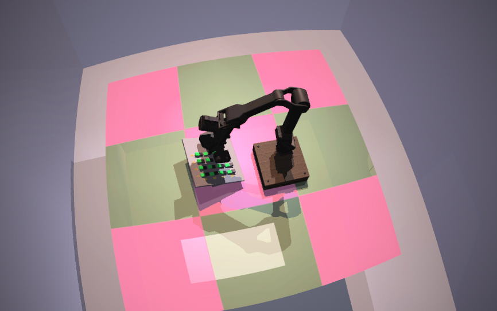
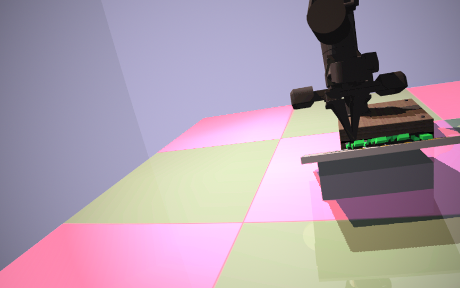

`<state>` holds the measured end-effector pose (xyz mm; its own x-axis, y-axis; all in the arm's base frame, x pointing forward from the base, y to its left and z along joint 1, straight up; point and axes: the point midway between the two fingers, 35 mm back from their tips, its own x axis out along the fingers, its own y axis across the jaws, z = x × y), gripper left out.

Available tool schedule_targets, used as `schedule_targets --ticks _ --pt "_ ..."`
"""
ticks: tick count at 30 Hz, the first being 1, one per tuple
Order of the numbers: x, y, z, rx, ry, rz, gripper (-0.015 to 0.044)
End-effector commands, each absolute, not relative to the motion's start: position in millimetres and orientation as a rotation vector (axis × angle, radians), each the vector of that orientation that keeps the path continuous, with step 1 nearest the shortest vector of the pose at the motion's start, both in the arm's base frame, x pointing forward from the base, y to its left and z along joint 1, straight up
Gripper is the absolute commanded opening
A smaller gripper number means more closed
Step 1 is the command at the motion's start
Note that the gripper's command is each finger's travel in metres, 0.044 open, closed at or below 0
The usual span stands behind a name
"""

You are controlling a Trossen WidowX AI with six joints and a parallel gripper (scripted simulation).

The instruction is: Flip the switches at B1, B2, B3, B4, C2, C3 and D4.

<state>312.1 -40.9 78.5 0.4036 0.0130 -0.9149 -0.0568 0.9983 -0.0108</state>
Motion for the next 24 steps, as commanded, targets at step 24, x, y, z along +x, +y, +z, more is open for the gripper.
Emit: schedule_targets --ticks 24 --pt "313.5 -40.3 73.8 -0.037 1.157 0.046 0.0000"
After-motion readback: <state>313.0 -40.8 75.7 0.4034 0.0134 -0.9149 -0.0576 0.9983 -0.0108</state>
